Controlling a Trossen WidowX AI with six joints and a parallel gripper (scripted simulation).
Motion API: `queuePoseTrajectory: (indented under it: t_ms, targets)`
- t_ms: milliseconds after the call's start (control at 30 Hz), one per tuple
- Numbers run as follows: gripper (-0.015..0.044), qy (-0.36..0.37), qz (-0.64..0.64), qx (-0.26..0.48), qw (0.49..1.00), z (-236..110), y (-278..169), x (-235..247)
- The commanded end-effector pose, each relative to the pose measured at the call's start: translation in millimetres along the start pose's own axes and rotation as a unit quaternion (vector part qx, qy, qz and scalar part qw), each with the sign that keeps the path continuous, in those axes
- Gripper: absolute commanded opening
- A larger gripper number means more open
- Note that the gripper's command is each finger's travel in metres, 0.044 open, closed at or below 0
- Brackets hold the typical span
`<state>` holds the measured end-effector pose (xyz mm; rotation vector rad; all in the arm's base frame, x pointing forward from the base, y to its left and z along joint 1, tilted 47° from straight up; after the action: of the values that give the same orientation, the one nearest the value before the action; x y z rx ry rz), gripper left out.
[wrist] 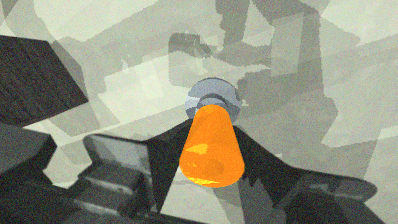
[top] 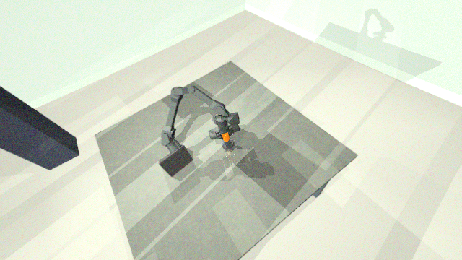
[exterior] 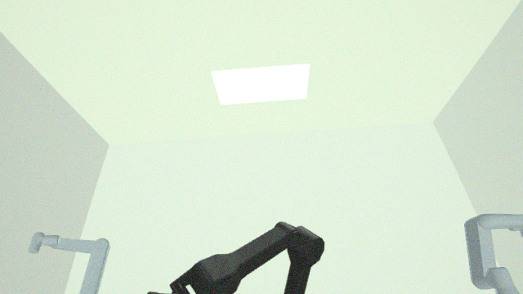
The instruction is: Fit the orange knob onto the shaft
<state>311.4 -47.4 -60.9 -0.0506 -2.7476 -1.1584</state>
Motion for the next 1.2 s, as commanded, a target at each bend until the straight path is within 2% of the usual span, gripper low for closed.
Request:
queuePoseTrajectory:
  t_ms: [0, 900, 1167]
  targets:
    - [0.0000, -0.001, -0.017, 0.001, 1.000, 0.8, -0.2, 0.4]
    - [0.0000, -0.001, -0.017, 0.001, 1.000, -1.9, 0.6, 0.6]
    - [0.0000, -0.001, -0.121, 0.001, 0.993, -0.2, 0.1, -1.4]
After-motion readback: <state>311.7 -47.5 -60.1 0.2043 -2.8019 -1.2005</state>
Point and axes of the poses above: the point midway between the two fingers, 35 mm back from their tips, its own z axis out along the fingers, its own x axis across the jaws, y = z × x, the point moved 6 cm from there along -z, back along the fingers, and after that the axes turned 10 degrees about -z, right-handed, at the moved point
